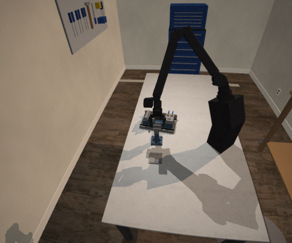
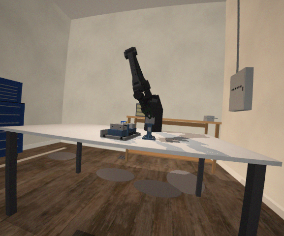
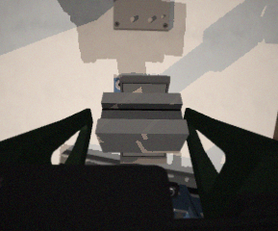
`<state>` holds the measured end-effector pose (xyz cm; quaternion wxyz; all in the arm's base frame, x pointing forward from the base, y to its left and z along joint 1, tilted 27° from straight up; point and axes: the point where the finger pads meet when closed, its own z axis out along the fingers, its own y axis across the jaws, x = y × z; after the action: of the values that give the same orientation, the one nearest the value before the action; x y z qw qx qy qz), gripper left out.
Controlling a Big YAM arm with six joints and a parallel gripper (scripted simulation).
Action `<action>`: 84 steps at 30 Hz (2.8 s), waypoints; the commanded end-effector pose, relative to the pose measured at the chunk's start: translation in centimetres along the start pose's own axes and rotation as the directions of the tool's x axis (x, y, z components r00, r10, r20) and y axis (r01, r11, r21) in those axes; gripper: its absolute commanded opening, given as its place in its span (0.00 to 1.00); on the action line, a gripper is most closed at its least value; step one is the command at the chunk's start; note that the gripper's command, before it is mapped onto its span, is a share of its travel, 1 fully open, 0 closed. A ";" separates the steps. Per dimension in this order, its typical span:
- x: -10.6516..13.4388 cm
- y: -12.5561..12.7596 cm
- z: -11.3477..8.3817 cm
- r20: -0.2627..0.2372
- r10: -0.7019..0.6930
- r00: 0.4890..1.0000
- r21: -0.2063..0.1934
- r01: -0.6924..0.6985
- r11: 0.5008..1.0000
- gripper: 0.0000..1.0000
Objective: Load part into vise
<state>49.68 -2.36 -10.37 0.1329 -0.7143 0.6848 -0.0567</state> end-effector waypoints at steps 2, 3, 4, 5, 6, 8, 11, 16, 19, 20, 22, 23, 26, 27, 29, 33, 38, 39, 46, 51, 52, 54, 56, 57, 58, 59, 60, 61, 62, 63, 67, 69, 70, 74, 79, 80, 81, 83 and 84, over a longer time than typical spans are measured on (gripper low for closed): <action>-0.7 -1.2 -1.1 -0.032 0.002 0.999 0.041 -0.001 0.999 0.81; -0.7 -1.2 -1.1 -0.042 0.003 0.999 0.041 -0.001 0.999 0.81; -0.7 -1.2 -1.1 -0.051 0.003 0.999 0.041 -0.001 0.999 0.81; -0.8 -1.2 -1.1 -0.061 0.004 0.998 0.041 -0.001 0.999 0.81; -0.7 -1.4 -1.2 -0.072 0.004 0.997 0.044 -0.001 0.999 0.81; -0.8 -1.5 -1.2 -0.092 0.005 0.996 0.046 -0.001 0.999 0.81; -0.8 -1.3 -1.1 -0.123 0.006 0.992 0.043 -0.001 0.999 0.81; 0.4 -1.6 -1.4 -0.161 0.031 0.987 0.052 -0.023 0.998 0.81; -0.8 -1.4 -1.2 -0.187 0.010 0.982 0.046 -0.001 0.999 0.81; -0.8 -1.4 -1.2 -0.198 0.010 0.980 0.046 -0.001 0.999 0.81; -0.8 -1.4 -1.2 -0.220 0.011 0.976 0.047 -0.001 0.999 0.81; -0.8 -1.4 -1.2 -0.231 0.012 0.973 0.047 -0.001 0.999 0.81; -0.8 -1.1 -0.6 -0.264 0.011 0.964 0.034 -0.002 0.999 0.81; -0.8 -1.0 -0.4 -0.275 0.011 0.961 0.029 -0.003 1.000 0.81; -0.7 -0.7 0.2 -0.298 0.009 0.954 0.018 -0.004 1.000 0.81; 0.6 -0.7 0.1 -0.327 0.034 0.944 0.020 -0.029 0.999 0.81; -0.8 -1.0 0.2 -0.378 0.008 0.926 0.012 -0.004 1.000 0.81; -0.8 -0.9 0.2 -0.389 0.007 0.921 0.009 -0.004 1.000 0.81; -0.8 -0.9 0.2 -0.468 0.008 0.884 0.010 -0.004 1.000 0.81; -0.2 -0.9 0.1 -0.504 0.019 0.864 0.012 -0.015 1.000 0.81; -0.8 -0.9 0.2 -0.511 0.008 0.859 0.011 -0.003 1.000 0.81; -0.8 -0.9 0.2 -0.533 0.008 0.846 0.011 -0.003 1.000 0.81; -0.9 -0.9 0.2 -0.554 0.009 0.832 0.011 -0.003 1.000 0.81; -0.9 -0.9 0.2 -0.565 0.009 0.825 0.011 -0.003 1.000 0.81; -0.9 -0.9 0.2 -0.575 0.009 0.818 0.012 -0.003 1.000 0.81; -0.9 -0.9 0.2 -0.585 0.009 0.811 0.012 -0.002 1.000 0.81; -0.9 -0.9 0.2 -0.595 0.009 0.803 0.012 -0.002 1.000 0.81; -0.9 -0.9 0.2 -0.605 0.009 0.796 0.012 -0.002 1.000 0.81; -0.9 -0.9 0.2 -0.615 0.009 0.788 0.012 -0.002 1.000 0.81; -0.9 -0.9 0.2 -0.625 0.009 0.780 0.012 -0.002 1.000 0.81; 0.7 -0.8 0.0 -0.651 0.035 0.758 0.016 -0.032 0.999 0.81; -0.9 -0.9 0.2 -0.664 0.010 0.748 0.013 -0.002 1.000 0.81; -0.9 -0.9 0.2 -0.673 0.009 0.740 0.013 -0.001 1.000 0.81; -0.9 -0.9 0.2 -0.708 0.010 0.706 0.013 -0.001 1.000 0.81; -1.0 -0.9 0.2 -0.750 0.010 0.661 0.013 0.000 1.000 0.81; -0.7 -0.9 0.2 -0.759 0.014 0.651 0.014 -0.005 1.000 0.81; -0.5 -0.8 0.2 -0.767 0.016 0.641 0.015 -0.008 1.000 0.81; -0.5 -0.8 0.2 -0.767 0.016 0.641 0.015 -0.008 1.000 0.81; 0.0 -0.8 0.1 -0.777 0.023 0.630 0.016 -0.018 1.000 0.81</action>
<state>50.09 -2.22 -9.88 -0.1658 -0.6235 0.6756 -0.3570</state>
